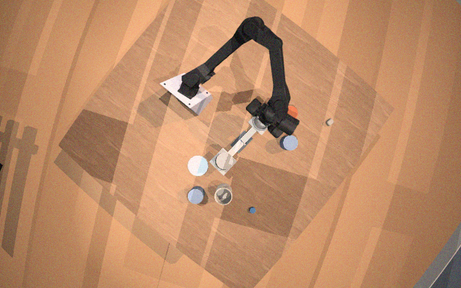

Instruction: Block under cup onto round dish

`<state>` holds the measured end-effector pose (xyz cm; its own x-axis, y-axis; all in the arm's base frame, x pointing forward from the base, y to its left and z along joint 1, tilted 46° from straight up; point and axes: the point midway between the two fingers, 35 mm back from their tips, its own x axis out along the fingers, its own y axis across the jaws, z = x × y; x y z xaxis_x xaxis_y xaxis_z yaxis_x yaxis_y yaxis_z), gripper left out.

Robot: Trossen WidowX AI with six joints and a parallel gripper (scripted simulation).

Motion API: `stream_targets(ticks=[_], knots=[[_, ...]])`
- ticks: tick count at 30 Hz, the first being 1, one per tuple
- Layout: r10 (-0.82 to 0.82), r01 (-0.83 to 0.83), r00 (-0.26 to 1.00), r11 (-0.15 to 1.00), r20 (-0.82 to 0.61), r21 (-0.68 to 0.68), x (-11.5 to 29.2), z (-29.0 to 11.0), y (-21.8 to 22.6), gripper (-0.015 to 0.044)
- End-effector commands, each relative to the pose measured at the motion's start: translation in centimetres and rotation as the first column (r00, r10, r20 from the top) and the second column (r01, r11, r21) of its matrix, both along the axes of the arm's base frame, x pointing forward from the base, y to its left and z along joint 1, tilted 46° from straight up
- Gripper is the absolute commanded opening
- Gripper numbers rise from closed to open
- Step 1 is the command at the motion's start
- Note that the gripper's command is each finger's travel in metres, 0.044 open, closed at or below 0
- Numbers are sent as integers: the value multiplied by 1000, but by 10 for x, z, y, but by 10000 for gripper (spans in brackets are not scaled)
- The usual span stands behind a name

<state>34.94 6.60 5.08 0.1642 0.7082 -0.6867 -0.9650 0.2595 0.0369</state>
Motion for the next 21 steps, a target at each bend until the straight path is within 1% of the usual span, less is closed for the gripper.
stream_targets(ticks=[1,4,15,16,21], knots=[[-1,1,1000,1000,-5,-2,0,-2,0,327],[-1,1,1000,1000,-5,-2,0,-2,0,307],[-2,1,1000,1000,-5,-6,0,4,-7,18],[-2,2,1000,1000,-5,-6,0,5,-8,0],[-2,2,1000,1000,-5,-8,0,8,-13,0]])
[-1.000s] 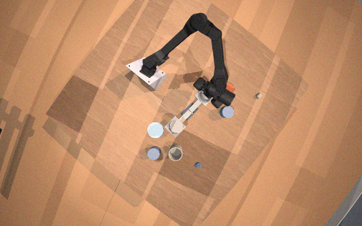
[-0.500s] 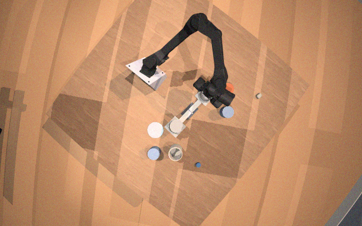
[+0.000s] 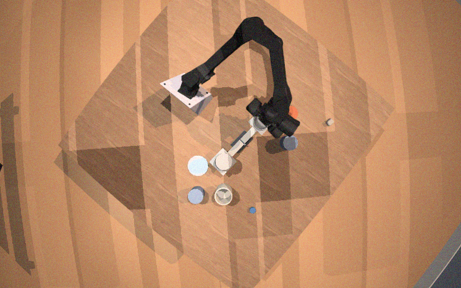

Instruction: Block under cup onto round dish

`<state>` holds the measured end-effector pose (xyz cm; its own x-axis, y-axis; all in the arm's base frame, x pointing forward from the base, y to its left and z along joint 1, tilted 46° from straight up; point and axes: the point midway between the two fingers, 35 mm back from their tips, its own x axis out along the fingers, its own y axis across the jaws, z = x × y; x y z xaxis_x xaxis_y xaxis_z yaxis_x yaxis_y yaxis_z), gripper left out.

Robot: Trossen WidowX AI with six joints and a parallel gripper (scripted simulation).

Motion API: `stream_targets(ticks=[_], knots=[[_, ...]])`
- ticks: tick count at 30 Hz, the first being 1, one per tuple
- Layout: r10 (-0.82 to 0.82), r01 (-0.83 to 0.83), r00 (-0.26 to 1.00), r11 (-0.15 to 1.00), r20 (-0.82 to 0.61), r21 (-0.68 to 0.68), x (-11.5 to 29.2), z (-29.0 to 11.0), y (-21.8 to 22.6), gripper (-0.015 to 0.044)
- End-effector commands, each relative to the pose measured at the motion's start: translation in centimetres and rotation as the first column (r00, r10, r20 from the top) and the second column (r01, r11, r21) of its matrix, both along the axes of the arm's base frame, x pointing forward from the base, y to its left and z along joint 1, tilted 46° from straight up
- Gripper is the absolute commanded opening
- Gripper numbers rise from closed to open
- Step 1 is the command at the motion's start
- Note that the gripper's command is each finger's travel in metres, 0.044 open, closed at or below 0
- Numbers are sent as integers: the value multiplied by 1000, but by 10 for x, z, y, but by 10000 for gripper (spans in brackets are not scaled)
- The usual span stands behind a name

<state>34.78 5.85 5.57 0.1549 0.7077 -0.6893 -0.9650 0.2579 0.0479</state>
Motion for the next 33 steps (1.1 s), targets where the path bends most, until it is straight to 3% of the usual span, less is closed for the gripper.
stream_targets(ticks=[1,33], knots=[[-3,3,1000,1000,6,-7,2,4,-6,0],[-4,4,1000,1000,5,-15,-1,30,-37,0]])
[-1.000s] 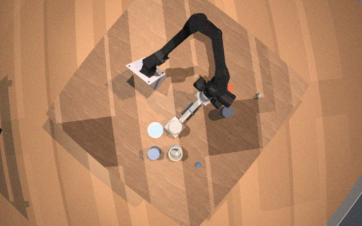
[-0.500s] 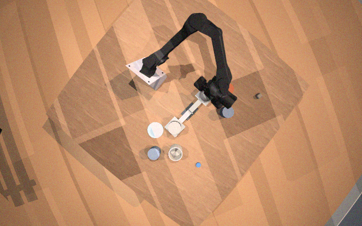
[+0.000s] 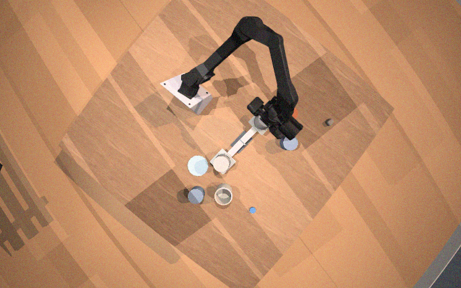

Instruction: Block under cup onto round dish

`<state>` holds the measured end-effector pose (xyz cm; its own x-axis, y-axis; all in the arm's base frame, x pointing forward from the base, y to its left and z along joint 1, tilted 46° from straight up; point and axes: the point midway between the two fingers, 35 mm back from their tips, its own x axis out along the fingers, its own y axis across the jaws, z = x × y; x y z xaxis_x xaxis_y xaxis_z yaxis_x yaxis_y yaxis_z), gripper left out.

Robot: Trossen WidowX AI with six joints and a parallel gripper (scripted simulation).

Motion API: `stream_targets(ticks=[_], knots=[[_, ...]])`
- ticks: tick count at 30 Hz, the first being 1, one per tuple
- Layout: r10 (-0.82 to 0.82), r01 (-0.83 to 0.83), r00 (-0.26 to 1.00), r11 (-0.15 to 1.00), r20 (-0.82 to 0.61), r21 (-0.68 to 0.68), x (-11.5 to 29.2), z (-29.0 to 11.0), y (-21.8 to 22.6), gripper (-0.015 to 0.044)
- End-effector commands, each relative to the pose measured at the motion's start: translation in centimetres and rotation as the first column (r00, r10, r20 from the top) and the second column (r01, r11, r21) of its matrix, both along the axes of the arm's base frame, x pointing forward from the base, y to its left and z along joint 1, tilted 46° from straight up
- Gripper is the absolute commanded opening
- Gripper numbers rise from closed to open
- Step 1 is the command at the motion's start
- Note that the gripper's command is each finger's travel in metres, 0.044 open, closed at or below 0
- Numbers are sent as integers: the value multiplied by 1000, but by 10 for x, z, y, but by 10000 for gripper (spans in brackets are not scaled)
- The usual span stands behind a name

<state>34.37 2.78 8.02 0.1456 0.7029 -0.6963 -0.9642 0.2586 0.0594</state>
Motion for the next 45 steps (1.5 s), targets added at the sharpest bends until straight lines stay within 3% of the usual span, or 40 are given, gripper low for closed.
stream_targets(ticks=[1,45], knots=[[-3,3,1000,1000,18,-8,3,7,-7,0],[-3,3,1000,1000,17,-5,-10,46,-45,0]])
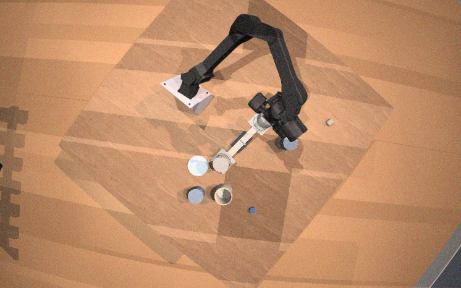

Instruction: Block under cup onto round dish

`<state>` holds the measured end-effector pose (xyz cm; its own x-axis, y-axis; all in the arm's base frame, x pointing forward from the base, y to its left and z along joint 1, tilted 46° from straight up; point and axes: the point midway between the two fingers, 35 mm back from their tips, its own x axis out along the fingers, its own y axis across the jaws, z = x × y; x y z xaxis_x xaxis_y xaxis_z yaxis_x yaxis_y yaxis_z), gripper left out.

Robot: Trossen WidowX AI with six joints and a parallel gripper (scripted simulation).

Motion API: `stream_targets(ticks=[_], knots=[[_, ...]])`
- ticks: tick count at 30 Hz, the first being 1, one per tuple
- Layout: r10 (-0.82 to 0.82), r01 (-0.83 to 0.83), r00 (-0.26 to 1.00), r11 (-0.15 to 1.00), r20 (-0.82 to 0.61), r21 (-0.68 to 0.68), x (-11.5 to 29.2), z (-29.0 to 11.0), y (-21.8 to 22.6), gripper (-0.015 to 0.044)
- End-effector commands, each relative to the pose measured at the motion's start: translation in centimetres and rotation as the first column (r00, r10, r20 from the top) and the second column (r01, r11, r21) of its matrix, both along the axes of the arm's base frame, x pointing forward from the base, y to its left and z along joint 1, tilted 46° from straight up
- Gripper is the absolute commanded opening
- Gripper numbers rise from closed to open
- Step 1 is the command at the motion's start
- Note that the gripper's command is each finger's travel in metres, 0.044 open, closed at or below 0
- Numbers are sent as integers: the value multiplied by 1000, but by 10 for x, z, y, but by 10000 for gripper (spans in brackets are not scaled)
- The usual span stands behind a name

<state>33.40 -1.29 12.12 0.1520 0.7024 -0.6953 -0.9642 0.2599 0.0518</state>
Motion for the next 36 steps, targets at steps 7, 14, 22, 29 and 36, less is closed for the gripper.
stream_targets(ticks=[7,14,22,29,36], knots=[[-1,1,1000,1000,10,-2,-3,12,-10,0],[-1,1,1000,1000,10,0,-6,18,-14,0],[-1,1,1000,1000,2,5,-5,13,-11,0],[-1,1,1000,1000,2,5,-5,13,-11,0],[-1,1,1000,1000,2,5,-5,13,-11,0]])
